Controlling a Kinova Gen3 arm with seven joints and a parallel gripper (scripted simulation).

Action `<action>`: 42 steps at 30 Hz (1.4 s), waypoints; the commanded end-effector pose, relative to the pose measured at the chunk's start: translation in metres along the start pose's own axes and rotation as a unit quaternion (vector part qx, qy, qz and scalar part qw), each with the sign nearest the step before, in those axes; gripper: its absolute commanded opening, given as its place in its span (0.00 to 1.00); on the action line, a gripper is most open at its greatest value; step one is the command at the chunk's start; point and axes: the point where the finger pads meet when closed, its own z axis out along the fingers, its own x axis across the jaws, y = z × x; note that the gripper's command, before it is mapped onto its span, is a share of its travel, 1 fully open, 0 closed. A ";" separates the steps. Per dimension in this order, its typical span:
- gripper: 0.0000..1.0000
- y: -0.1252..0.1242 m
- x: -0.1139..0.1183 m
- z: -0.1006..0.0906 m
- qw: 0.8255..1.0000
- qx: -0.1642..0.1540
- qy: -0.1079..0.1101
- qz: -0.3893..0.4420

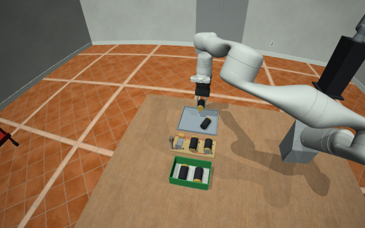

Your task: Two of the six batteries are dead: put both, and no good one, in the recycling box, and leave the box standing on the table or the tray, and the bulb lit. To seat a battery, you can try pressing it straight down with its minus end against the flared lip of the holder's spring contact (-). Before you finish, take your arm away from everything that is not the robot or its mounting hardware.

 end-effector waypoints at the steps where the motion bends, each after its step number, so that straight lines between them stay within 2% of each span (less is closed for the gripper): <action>1: 0.57 0.001 0.001 -0.012 1.000 -0.001 0.002 0.000; 8: 0.57 0.001 0.001 -0.077 1.000 -0.001 0.002 0.000; 10: 0.57 0.001 0.001 -0.077 1.000 -0.001 0.002 0.000; 13: 0.57 0.001 0.001 -0.087 1.000 -0.001 0.002 0.000; 20: 0.57 -0.001 0.001 -0.087 1.000 -0.001 0.002 0.000; 27: 0.57 -0.014 0.005 -0.087 1.000 -0.001 0.002 0.000; 31: 0.57 -0.037 0.012 -0.087 1.000 -0.001 0.002 0.000; 34: 0.57 -0.064 0.019 -0.087 1.000 -0.001 0.002 0.000; 42: 0.57 -0.161 0.047 -0.087 1.000 -0.001 0.002 0.000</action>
